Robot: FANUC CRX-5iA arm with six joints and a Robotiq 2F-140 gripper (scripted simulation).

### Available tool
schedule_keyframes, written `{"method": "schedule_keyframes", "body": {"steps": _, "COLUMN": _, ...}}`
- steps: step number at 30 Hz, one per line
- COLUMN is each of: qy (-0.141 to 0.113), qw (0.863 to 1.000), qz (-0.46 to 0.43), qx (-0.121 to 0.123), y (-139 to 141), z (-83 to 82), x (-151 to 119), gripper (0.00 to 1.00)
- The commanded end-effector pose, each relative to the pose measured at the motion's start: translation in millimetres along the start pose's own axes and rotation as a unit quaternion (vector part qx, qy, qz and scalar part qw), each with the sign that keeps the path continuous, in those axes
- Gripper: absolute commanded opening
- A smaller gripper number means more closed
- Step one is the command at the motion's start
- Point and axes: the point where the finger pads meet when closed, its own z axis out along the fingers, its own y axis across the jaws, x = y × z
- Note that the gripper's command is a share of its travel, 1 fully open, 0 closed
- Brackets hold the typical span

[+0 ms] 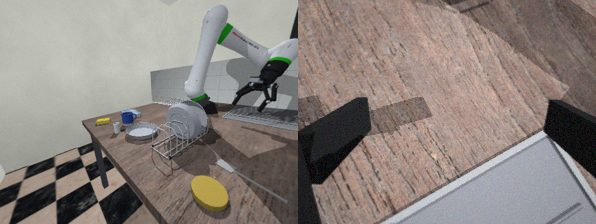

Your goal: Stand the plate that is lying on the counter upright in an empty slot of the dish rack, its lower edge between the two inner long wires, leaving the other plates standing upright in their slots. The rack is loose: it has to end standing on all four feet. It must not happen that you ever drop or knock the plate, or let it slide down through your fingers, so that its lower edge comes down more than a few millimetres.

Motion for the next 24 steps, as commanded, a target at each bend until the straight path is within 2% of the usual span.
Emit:
{"method": "schedule_keyframes", "body": {"steps": 1, "qy": -0.056, "qw": 0.998, "qz": -0.009, "qx": 0.015, "y": -27, "z": -26.9, "x": -17, "gripper": 1.00}}
{"method": "schedule_keyframes", "body": {"steps": 6, "qy": -0.138, "qw": 0.989, "qz": -0.021, "qx": 0.048, "y": -72, "z": -76.0, "x": -33, "gripper": 1.00}}
{"method": "schedule_keyframes", "body": {"steps": 10, "qy": -0.212, "qw": 0.973, "qz": -0.029, "qx": 0.092, "y": -104, "z": -114.8, "x": -32, "gripper": 1.00}}
{"method": "schedule_keyframes", "body": {"steps": 12, "qy": -0.212, "qw": 0.973, "qz": -0.029, "qx": 0.092, "y": -104, "z": -114.8, "x": -32, "gripper": 1.00}}
{"method": "schedule_keyframes", "body": {"steps": 13, "qy": -0.231, "qw": 0.967, "qz": -0.030, "qx": 0.106, "y": -128, "z": -143.2, "x": -32, "gripper": 1.00}}
{"method": "schedule_keyframes", "body": {"steps": 16, "qy": -0.257, "qw": 0.958, "qz": -0.032, "qx": 0.128, "y": -147, "z": -167.5, "x": -27, "gripper": 1.00}}
{"method": "schedule_keyframes", "body": {"steps": 20, "qy": -0.300, "qw": 0.938, "qz": -0.033, "qx": 0.171, "y": -176, "z": -205.2, "x": -12, "gripper": 1.00}}
{"method": "schedule_keyframes", "body": {"steps": 24, "qy": -0.330, "qw": 0.920, "qz": -0.031, "qx": 0.208, "y": -206, "z": -245.7, "x": 7, "gripper": 1.00}}
